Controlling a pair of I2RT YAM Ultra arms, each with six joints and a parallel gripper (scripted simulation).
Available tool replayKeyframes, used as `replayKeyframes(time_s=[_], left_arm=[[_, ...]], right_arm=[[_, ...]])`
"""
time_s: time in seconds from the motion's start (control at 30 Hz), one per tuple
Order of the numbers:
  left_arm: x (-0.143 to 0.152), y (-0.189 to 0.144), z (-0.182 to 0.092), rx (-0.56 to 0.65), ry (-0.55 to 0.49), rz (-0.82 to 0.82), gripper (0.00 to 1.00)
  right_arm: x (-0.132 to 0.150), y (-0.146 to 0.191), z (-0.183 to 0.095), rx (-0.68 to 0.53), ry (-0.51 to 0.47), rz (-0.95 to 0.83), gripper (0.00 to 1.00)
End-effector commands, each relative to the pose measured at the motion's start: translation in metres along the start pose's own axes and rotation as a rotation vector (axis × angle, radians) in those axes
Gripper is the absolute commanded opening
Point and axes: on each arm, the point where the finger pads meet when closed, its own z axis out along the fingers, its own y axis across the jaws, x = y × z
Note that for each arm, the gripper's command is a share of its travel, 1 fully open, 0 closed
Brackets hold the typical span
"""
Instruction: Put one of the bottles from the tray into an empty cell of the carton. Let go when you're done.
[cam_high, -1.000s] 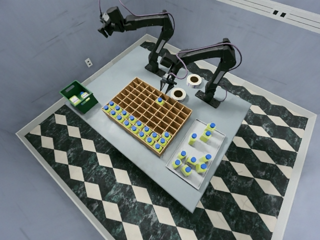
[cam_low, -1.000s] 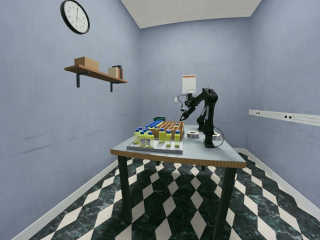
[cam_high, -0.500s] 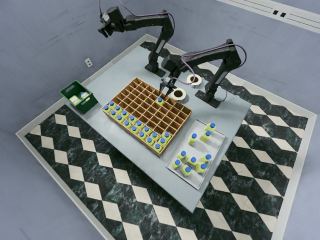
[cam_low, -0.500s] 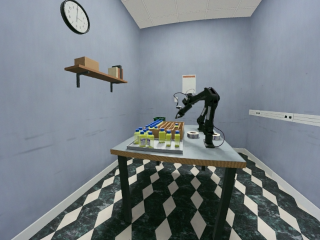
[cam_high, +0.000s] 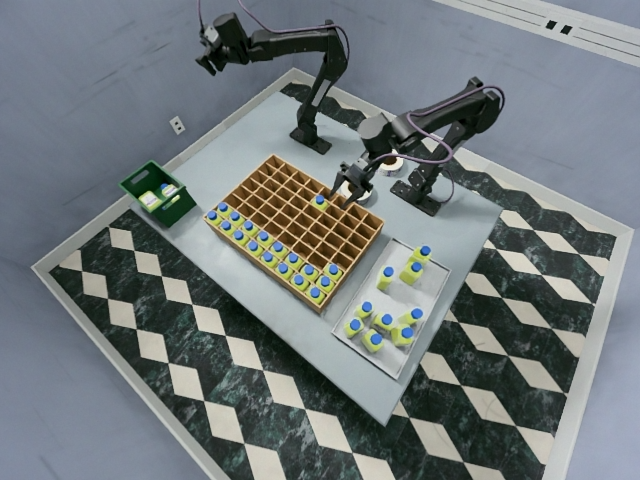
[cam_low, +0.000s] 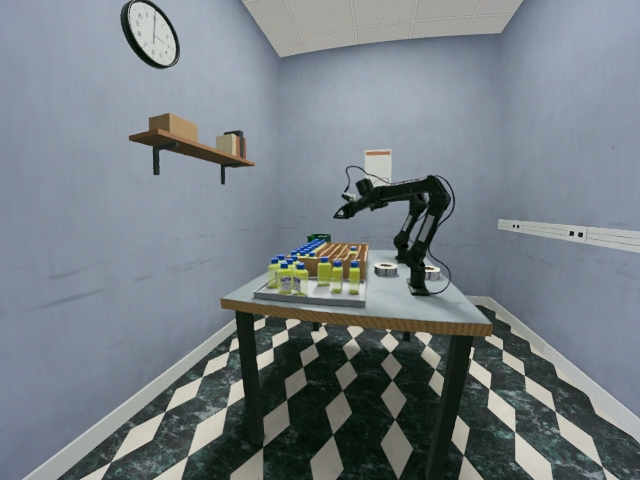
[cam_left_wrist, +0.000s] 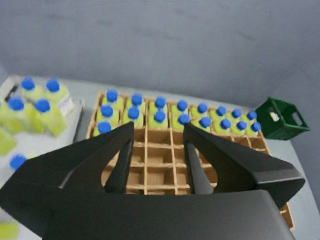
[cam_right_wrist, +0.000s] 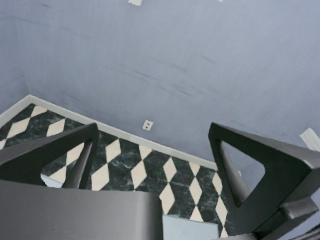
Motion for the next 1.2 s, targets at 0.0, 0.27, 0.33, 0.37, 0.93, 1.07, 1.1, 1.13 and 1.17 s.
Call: replayKeyframes(time_s=[0.0, 0.27, 0.33, 0.37, 0.93, 1.07, 1.1, 1.13, 1.17], left_arm=[[-0.044, 0.008, -0.011, 0.102, -0.151, 0.081, 0.43], [-0.062, 0.043, -0.015, 0.067, -0.214, 0.132, 0.43], [-0.085, 0.055, -0.029, 0.034, -0.29, 0.13, 0.43], [-0.12, 0.059, -0.055, 0.032, -0.411, 0.16, 0.43], [-0.145, 0.087, -0.08, -0.029, -0.499, 0.195, 0.43], [-0.141, 0.091, -0.072, -0.045, -0.479, 0.191, 0.43], [-0.142, 0.088, -0.07, -0.038, -0.477, 0.192, 0.43], [-0.139, 0.09, -0.066, -0.045, -0.463, 0.193, 0.43], [-0.136, 0.091, -0.062, -0.048, -0.448, 0.196, 0.43]], right_arm=[[-0.006, -0.005, -0.004, 0.005, -0.014, 0.015, 1.0], [-0.006, -0.005, -0.004, 0.005, -0.014, 0.015, 1.0], [-0.006, -0.005, -0.004, 0.005, -0.014, 0.015, 1.0], [-0.006, -0.005, -0.004, 0.005, -0.014, 0.015, 1.0], [-0.006, -0.005, -0.004, 0.005, -0.014, 0.015, 1.0], [-0.006, -0.005, -0.004, 0.005, -0.014, 0.015, 1.0], [-0.006, -0.005, -0.004, 0.005, -0.014, 0.015, 1.0], [-0.006, -0.005, -0.004, 0.005, -0.014, 0.015, 1.0], [-0.006, -0.005, -0.004, 0.005, -0.014, 0.015, 1.0]])
